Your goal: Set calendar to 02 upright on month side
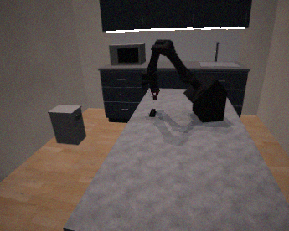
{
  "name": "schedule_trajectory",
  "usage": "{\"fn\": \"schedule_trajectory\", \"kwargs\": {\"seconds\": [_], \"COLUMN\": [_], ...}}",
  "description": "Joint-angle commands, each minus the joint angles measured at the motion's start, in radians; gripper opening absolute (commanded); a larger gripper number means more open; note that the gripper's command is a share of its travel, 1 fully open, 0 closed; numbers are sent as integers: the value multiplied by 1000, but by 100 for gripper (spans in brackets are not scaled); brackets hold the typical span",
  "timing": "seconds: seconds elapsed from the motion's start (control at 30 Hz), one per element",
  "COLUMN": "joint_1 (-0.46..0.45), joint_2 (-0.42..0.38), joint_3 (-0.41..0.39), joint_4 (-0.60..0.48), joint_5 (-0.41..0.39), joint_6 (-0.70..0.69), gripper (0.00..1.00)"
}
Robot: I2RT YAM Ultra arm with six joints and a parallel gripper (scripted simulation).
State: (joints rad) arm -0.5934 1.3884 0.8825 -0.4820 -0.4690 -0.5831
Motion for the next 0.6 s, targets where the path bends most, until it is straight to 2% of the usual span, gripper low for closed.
{"fn": "schedule_trajectory", "kwargs": {"seconds": [0.0, 0.13, 0.57], "joint_1": [-41, -70, -70], "joint_2": [11, 26, 26], "joint_3": [14, 18, 18], "joint_4": [6, 8, 8], "joint_5": [-47, -65, -65], "joint_6": [159, 225, 226], "gripper": [27, 27, 27]}}
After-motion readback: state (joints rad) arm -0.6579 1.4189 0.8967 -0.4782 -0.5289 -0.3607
